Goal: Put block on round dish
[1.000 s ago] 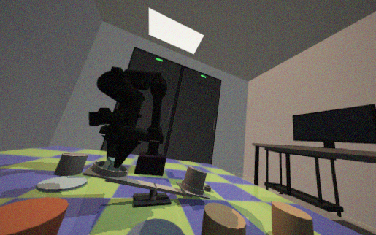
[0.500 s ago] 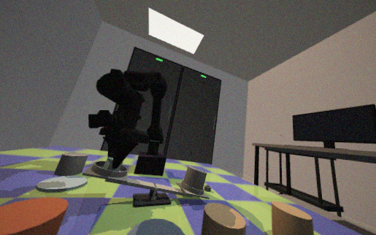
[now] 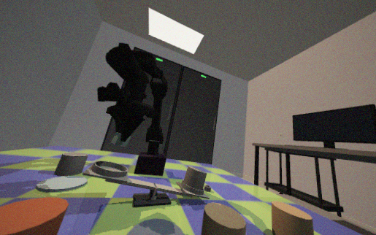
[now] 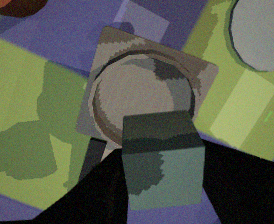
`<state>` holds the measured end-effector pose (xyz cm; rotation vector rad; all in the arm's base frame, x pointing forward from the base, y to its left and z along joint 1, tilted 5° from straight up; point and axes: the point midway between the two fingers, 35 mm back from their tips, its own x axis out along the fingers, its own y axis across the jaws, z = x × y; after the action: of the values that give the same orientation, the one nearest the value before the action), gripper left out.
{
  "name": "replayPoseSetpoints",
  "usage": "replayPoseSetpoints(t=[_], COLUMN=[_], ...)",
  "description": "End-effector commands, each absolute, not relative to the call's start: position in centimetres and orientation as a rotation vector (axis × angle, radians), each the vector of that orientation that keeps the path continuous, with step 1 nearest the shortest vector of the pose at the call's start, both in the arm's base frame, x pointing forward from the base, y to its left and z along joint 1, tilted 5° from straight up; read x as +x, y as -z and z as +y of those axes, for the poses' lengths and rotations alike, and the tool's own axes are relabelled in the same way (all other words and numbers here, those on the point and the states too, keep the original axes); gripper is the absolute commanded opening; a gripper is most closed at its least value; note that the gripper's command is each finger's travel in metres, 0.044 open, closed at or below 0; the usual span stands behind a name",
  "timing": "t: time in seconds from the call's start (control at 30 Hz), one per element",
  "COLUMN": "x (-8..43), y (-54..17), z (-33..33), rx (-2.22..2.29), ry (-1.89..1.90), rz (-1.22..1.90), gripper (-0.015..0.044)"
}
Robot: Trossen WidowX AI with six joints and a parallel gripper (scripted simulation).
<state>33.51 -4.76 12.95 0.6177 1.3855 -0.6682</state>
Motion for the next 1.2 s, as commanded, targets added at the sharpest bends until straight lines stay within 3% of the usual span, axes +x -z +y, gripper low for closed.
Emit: replayPoseSetpoints(t=[0.0, 0.23, 1.17], x=[33.2, 32.9, 27.2], y=[-15.2, -14.9, -6.8], z=[-4.7, -5.4, -18.4], rx=[0.621, 0.624, 0.613], ry=[0.669, 0.681, 0.684], rz=[1.368, 1.369, 1.37], gripper=[0.0, 0.0, 0.0])
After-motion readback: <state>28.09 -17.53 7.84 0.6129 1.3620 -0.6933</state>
